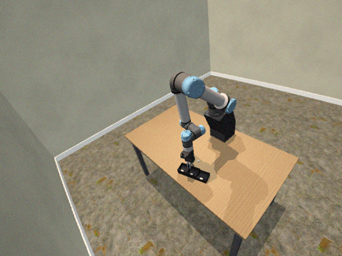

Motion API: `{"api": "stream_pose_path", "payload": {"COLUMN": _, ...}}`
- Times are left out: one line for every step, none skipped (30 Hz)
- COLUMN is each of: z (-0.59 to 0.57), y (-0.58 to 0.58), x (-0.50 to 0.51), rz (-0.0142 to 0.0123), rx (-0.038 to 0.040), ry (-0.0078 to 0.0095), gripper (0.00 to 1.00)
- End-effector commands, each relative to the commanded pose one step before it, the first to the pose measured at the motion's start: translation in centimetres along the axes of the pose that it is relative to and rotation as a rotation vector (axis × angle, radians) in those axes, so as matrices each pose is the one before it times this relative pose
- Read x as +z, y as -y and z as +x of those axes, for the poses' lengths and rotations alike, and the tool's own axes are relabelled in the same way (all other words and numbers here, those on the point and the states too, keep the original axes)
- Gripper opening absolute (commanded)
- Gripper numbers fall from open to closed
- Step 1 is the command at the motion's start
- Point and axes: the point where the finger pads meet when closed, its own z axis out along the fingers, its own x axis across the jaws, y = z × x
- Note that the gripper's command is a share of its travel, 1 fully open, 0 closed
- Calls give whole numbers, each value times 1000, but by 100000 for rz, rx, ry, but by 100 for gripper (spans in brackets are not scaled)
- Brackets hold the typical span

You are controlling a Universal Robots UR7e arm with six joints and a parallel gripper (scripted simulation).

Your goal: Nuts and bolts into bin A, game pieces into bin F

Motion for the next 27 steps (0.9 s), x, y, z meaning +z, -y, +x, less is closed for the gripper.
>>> {"api": "stream_pose_path", "payload": {"z": -1960, "y": 78, "x": 21, "rz": 9, "rx": 760, "ry": -543, "gripper": 31}}
{"api": "stream_pose_path", "payload": {"z": -489, "y": 30, "x": -3, "rz": 35, "rx": -2, "ry": -17, "gripper": 31}}
{"api": "stream_pose_path", "payload": {"z": -395, "y": 16, "x": -1, "rz": 15, "rx": -1, "ry": -8, "gripper": 31}}
{"api": "stream_pose_path", "payload": {"z": 5, "y": 13, "x": -1, "rz": 19, "rx": 0, "ry": -8, "gripper": 31}}
{"api": "stream_pose_path", "payload": {"z": 0, "y": 3, "x": 0, "rz": 3, "rx": 0, "ry": -1, "gripper": 31}}
{"api": "stream_pose_path", "payload": {"z": 0, "y": 2, "x": 0, "rz": 1, "rx": 0, "ry": -1, "gripper": 31}}
{"api": "stream_pose_path", "payload": {"z": 0, "y": 1, "x": 0, "rz": 1, "rx": 0, "ry": -1, "gripper": 31}}
{"api": "stream_pose_path", "payload": {"z": 9, "y": 23, "x": -24, "rz": 56, "rx": -1, "ry": -23, "gripper": 31}}
{"api": "stream_pose_path", "payload": {"z": 8, "y": 21, "x": -23, "rz": 52, "rx": -1, "ry": -22, "gripper": 31}}
{"api": "stream_pose_path", "payload": {"z": 59, "y": 141, "x": 292, "rz": 171, "rx": -2, "ry": -71, "gripper": 31}}
{"api": "stream_pose_path", "payload": {"z": 24, "y": 59, "x": 260, "rz": 91, "rx": -1, "ry": -38, "gripper": 31}}
{"api": "stream_pose_path", "payload": {"z": 37, "y": -6, "x": 270, "rz": -9, "rx": 66, "ry": -25, "gripper": 31}}
{"api": "stream_pose_path", "payload": {"z": 18, "y": -3, "x": 269, "rz": -1, "rx": 38, "ry": -3, "gripper": 31}}
{"api": "stream_pose_path", "payload": {"z": 4, "y": -1, "x": 268, "rz": 4, "rx": 16, "ry": 8, "gripper": 31}}
{"api": "stream_pose_path", "payload": {"z": 0, "y": 0, "x": 0, "rz": 0, "rx": 0, "ry": 0, "gripper": 31}}
{"api": "stream_pose_path", "payload": {"z": 0, "y": 0, "x": 0, "rz": 0, "rx": 0, "ry": 0, "gripper": 31}}
{"api": "stream_pose_path", "payload": {"z": -7, "y": 1, "x": 267, "rz": 10, "rx": -22, "ry": 24, "gripper": 31}}
{"api": "stream_pose_path", "payload": {"z": -5, "y": 0, "x": 267, "rz": 2, "rx": -14, "ry": 6, "gripper": 31}}
{"api": "stream_pose_path", "payload": {"z": -5, "y": -1, "x": 267, "rz": 1, "rx": -11, "ry": 4, "gripper": 31}}
{"api": "stream_pose_path", "payload": {"z": -4, "y": -1, "x": 267, "rz": 1, "rx": -9, "ry": 3, "gripper": 31}}
{"api": "stream_pose_path", "payload": {"z": -4, "y": -1, "x": 267, "rz": 1, "rx": -7, "ry": 2, "gripper": 31}}
{"api": "stream_pose_path", "payload": {"z": -4, "y": -1, "x": 267, "rz": 1, "rx": -6, "ry": 2, "gripper": 31}}
{"api": "stream_pose_path", "payload": {"z": -4, "y": -1, "x": 267, "rz": 1, "rx": -6, "ry": 2, "gripper": 31}}
{"api": "stream_pose_path", "payload": {"z": -4, "y": -1, "x": 267, "rz": 1, "rx": -5, "ry": 2, "gripper": 31}}
{"api": "stream_pose_path", "payload": {"z": -4, "y": -1, "x": 267, "rz": 1, "rx": -5, "ry": 2, "gripper": 31}}
{"api": "stream_pose_path", "payload": {"z": -4, "y": -1, "x": 267, "rz": 1, "rx": -5, "ry": 2, "gripper": 31}}
{"api": "stream_pose_path", "payload": {"z": -4, "y": -1, "x": 267, "rz": 1, "rx": -5, "ry": 2, "gripper": 31}}
